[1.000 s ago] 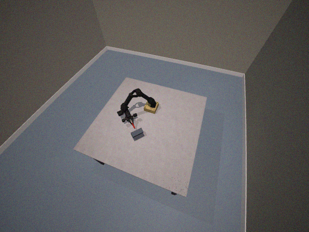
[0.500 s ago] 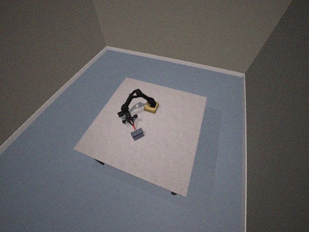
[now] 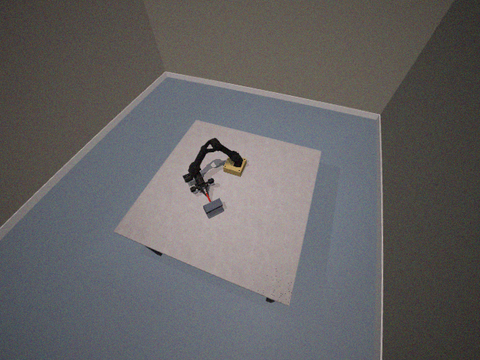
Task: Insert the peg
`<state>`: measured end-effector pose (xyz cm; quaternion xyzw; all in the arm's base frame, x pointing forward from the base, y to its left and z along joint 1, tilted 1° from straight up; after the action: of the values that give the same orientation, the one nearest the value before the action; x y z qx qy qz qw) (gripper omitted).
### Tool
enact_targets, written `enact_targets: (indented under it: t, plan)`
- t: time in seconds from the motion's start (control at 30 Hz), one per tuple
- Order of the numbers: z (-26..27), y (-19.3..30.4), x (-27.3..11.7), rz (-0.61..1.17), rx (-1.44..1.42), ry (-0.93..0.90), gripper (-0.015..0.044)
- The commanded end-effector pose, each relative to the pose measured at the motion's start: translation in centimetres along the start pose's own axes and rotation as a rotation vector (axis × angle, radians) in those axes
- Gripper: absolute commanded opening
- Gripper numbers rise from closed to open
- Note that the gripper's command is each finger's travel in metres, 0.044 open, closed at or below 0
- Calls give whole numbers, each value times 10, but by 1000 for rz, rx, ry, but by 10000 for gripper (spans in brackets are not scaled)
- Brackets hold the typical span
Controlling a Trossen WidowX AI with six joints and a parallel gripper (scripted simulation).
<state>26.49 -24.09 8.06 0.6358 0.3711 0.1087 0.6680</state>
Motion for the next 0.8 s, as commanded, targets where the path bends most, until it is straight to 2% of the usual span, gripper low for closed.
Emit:
enact_targets:
  t: [0.0,0.77]
  plan:
    - [0,0,0,-1,-2,1,0]
    - [-2,0,8,0,-2,1,0]
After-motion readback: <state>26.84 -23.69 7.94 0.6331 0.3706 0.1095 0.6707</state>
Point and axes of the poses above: the point midway between the two fingers, 35 mm back from their tips, its own x axis out along the fingers, its own z axis across the jaws, y = z × x, the point moved 10 cm from there along -x, back along the fingers, and after that the axes turned 7 degrees about x, right-handed, at the moved point
